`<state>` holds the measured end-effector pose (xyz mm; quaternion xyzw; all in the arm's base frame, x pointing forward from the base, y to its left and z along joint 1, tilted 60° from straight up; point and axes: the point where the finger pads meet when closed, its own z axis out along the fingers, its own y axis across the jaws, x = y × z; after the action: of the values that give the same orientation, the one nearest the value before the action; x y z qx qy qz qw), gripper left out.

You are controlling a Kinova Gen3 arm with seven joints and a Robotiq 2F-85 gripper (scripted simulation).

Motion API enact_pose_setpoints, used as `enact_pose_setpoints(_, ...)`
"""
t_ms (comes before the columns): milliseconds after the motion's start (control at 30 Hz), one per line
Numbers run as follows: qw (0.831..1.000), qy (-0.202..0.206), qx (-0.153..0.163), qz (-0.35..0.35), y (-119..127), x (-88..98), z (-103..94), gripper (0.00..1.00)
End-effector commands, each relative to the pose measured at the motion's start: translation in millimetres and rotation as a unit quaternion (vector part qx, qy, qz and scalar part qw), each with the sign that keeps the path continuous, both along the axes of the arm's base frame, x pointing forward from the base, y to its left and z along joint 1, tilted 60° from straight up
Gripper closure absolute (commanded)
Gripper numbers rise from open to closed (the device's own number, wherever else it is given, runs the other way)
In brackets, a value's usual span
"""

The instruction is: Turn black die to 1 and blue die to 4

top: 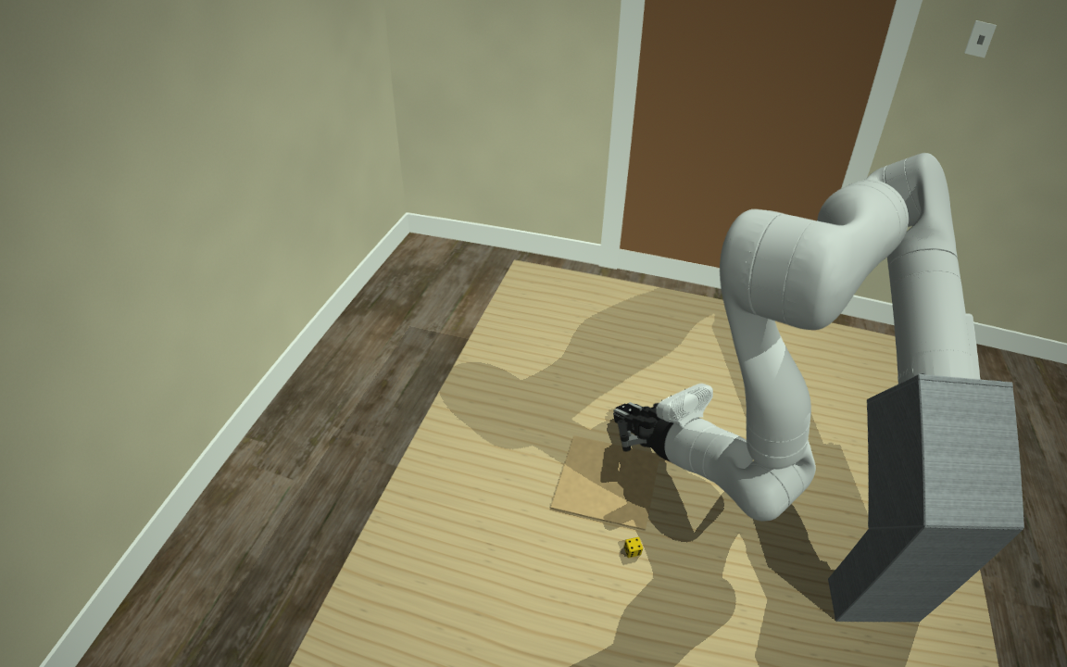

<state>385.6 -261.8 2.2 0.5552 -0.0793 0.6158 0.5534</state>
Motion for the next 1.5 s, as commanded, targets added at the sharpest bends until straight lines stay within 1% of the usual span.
enact_pose_setpoints(0, 1.000, 0.000, 0.000, 0.001, 0.6, 0.4, 0.3, 0.85)
enact_pose_setpoints(600, 1.000, 0.000, 0.000, 0.001, 0.6, 0.4, 0.3, 0.85)
enact_pose_setpoints(633, 1.000, 0.000, 0.000, 0.001, 0.6, 0.4, 0.3, 0.81)
enact_pose_setpoints(700, 1.000, 0.000, 0.000, 0.001, 0.6, 0.4, 0.3, 0.81)
enact_pose_setpoints(733, 1.000, 0.000, 0.000, 0.001, 0.6, 0.4, 0.3, 0.77)
enact_pose_setpoints(867, 1.000, 0.000, 0.000, 0.001, 0.6, 0.4, 0.3, 0.77)
enact_pose_setpoints(900, 1.000, 0.000, 0.000, 0.001, 0.6, 0.4, 0.3, 0.73)
enact_pose_setpoints(967, 1.000, 0.000, 0.000, 0.001, 0.6, 0.4, 0.3, 0.73)
enact_pose_setpoints(1000, 1.000, 0.000, 0.000, 0.001, 0.6, 0.4, 0.3, 0.69)
enact_pose_setpoints(1067, 1.000, 0.000, 0.000, 0.001, 0.6, 0.4, 0.3, 0.69)
enact_pose_setpoints(1100, 1.000, 0.000, 0.000, 0.001, 0.6, 0.4, 0.3, 0.65)
enact_pose_setpoints(1467, 1.000, 0.000, 0.000, 0.001, 0.6, 0.4, 0.3, 0.65)
